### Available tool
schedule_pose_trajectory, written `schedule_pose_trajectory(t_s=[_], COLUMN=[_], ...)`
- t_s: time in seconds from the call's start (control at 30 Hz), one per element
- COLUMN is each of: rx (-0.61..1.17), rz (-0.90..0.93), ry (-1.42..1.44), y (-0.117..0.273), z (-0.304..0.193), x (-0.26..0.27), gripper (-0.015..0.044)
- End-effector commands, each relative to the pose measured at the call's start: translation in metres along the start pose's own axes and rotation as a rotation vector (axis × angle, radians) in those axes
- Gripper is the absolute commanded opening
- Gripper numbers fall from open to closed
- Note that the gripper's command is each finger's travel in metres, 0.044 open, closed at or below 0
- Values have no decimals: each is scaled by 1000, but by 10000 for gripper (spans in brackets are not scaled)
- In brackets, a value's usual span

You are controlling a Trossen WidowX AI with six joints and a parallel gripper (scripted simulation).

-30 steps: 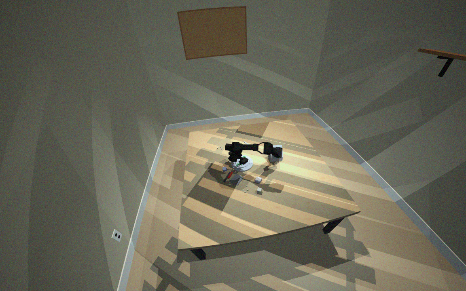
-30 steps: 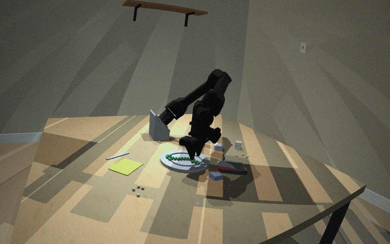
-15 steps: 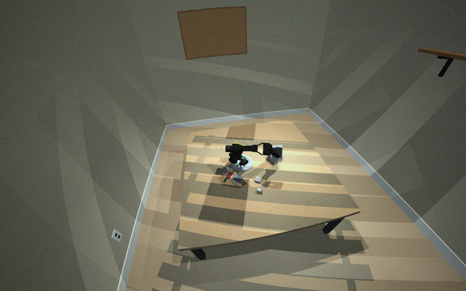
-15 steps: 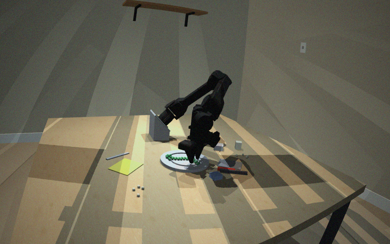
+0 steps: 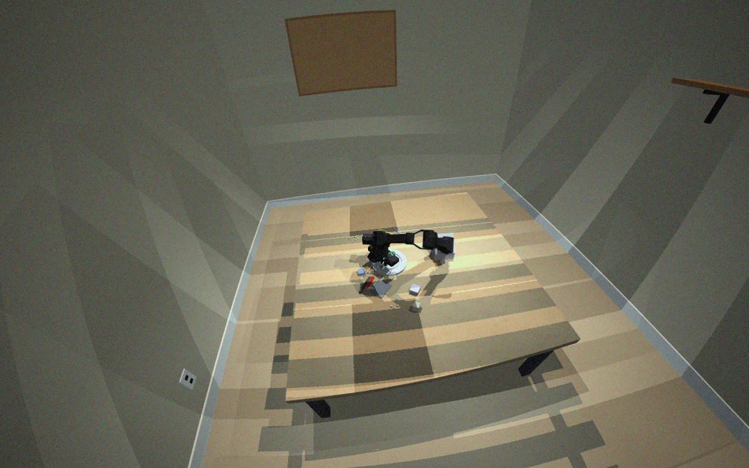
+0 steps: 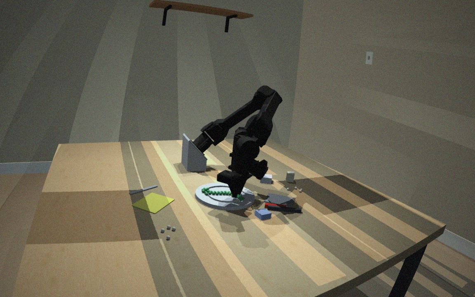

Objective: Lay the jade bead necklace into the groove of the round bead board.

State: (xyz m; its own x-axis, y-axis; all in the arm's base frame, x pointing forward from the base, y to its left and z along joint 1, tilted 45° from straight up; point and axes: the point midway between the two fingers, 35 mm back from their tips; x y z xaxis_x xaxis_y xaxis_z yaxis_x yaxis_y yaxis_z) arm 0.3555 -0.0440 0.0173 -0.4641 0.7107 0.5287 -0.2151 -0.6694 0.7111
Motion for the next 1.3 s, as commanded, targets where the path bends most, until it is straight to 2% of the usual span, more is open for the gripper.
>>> schedule_pose_trajectory(t_s=[0.0,1.0,1.27], rx=[1,2,3], rz=[-1,6,5], ry=[1,-7,-7], y=[0,6,6], z=[0,-2,-11], x=[0,0,-22], gripper=[0,0,0])
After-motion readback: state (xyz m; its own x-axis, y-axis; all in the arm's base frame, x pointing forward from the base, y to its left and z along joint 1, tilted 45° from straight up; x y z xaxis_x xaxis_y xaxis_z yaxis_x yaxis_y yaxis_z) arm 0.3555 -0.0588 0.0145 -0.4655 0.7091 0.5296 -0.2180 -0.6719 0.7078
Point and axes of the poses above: the point midway between the two fingers, 35 mm back from their tips, its own y axis back along the fingers, its own x axis across the jaws, z = x × y, and after that the axes turned 2 degrees about -y, right-handed
